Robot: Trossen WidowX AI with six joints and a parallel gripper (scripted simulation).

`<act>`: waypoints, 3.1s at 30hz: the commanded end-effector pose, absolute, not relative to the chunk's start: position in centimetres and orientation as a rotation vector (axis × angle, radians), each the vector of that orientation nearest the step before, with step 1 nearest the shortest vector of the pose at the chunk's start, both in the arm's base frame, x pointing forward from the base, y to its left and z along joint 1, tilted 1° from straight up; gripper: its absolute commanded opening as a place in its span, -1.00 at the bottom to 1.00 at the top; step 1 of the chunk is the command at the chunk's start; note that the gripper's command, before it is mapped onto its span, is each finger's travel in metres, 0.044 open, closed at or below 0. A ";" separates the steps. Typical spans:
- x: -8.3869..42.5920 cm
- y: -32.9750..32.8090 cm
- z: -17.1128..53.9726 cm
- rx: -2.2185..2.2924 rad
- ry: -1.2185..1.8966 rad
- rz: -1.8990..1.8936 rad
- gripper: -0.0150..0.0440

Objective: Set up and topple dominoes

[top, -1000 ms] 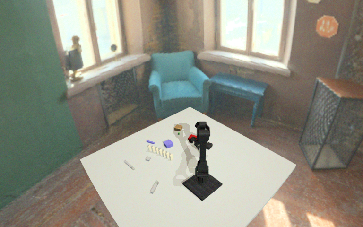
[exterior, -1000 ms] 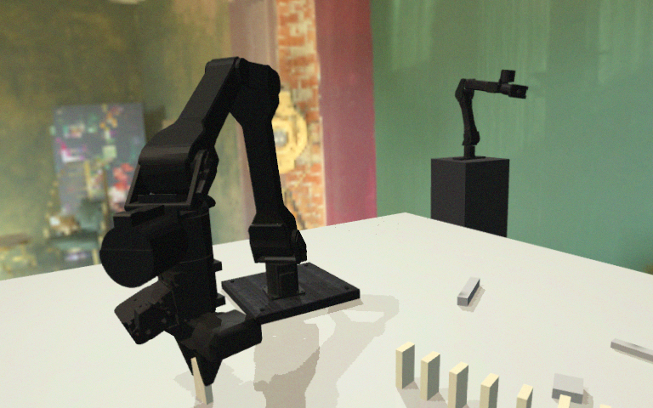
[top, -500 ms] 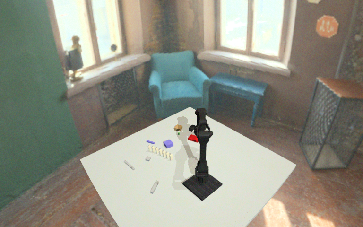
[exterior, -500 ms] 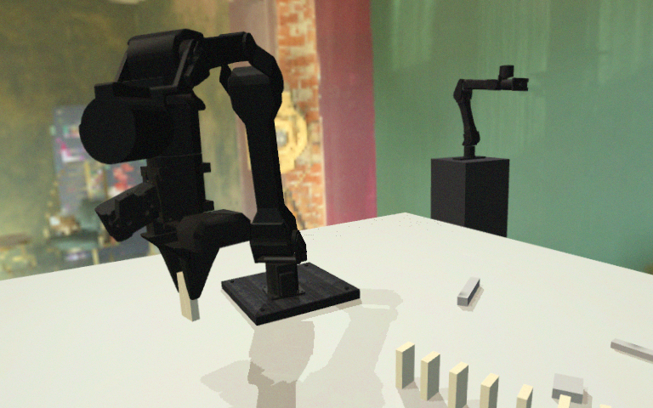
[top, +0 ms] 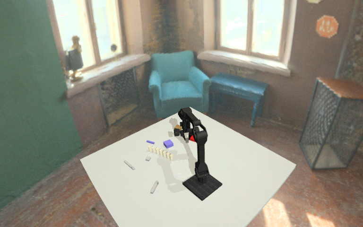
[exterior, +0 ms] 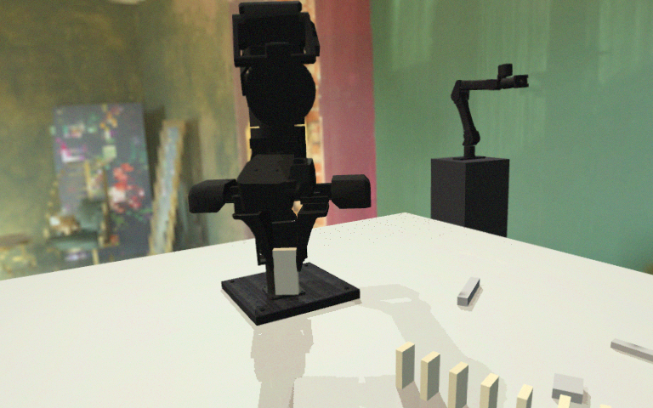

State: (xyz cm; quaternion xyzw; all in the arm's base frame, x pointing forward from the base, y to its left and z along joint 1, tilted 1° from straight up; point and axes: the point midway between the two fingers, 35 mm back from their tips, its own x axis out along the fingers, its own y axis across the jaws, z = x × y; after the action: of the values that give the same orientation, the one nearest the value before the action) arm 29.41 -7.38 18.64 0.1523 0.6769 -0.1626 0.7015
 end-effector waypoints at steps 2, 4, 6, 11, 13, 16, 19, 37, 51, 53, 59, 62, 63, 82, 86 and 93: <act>29.8 -0.4 18.5 -0.039 1.546 0.019 -0.13; 29.5 2.5 18.4 -0.193 1.540 0.174 -0.13; 29.2 4.2 18.4 -0.291 1.530 0.272 -0.13; 29.2 4.5 18.4 -0.304 1.528 0.284 -0.13; 29.2 4.5 18.4 -0.304 1.528 0.284 -0.13; 29.3 4.5 18.1 -0.303 1.528 0.284 -0.13; 29.6 4.5 16.9 -0.303 1.528 0.284 -0.13; 30.1 4.5 9.0 -0.303 1.528 0.284 -0.13; 29.5 4.3 5.4 -0.304 1.528 0.284 -0.13; 29.5 4.3 5.4 -0.304 1.528 0.284 -0.13; 29.5 4.3 5.4 -0.304 1.528 0.284 -0.04; 29.5 4.3 5.4 -0.304 1.528 0.284 0.23; 29.5 4.3 5.4 -0.304 1.528 0.284 0.32; 30.1 4.7 13.6 -0.267 1.514 0.266 1.00; 29.4 4.5 17.8 -0.293 1.528 0.278 1.00; 29.1 4.4 18.2 -0.247 1.536 0.231 0.82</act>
State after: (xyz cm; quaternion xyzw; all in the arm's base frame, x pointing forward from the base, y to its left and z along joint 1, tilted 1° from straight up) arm 29.32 4.54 18.14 -0.1276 0.6844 0.1225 0.7073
